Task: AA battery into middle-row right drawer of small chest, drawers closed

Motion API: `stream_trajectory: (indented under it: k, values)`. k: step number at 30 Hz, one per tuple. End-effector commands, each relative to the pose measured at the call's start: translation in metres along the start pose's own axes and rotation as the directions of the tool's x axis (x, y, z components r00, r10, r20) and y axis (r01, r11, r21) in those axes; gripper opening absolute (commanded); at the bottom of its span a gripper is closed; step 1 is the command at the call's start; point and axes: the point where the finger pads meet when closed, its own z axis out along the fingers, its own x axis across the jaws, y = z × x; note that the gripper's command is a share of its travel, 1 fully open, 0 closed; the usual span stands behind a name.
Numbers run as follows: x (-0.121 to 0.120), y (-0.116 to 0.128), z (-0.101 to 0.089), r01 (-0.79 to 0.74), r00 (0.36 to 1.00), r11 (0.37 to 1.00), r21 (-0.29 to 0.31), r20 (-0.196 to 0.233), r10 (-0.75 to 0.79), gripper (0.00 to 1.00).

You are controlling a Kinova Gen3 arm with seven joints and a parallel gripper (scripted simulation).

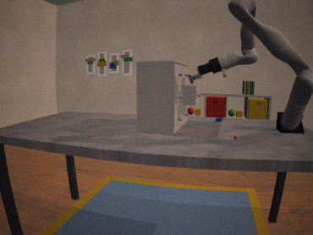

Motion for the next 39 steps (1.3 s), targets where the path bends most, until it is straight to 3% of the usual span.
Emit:
stream_trajectory:
  k: [1,28,38,39]
  values:
    - [0.0013,0.0014,0.0022,0.004,1.000,1.000,-0.001,-0.003,-0.004,0.31]
    - [0.0013,0.0017,0.0029,0.004,1.000,1.000,-0.001,-0.003,-0.004,0.31]
    - [0.0013,0.0017,0.0029,0.004,1.000,1.000,-0.001,-0.003,-0.004,0.61]
    - [0.0013,0.0017,0.0029,0.004,1.000,1.000,-0.001,-0.003,-0.004,1.00]
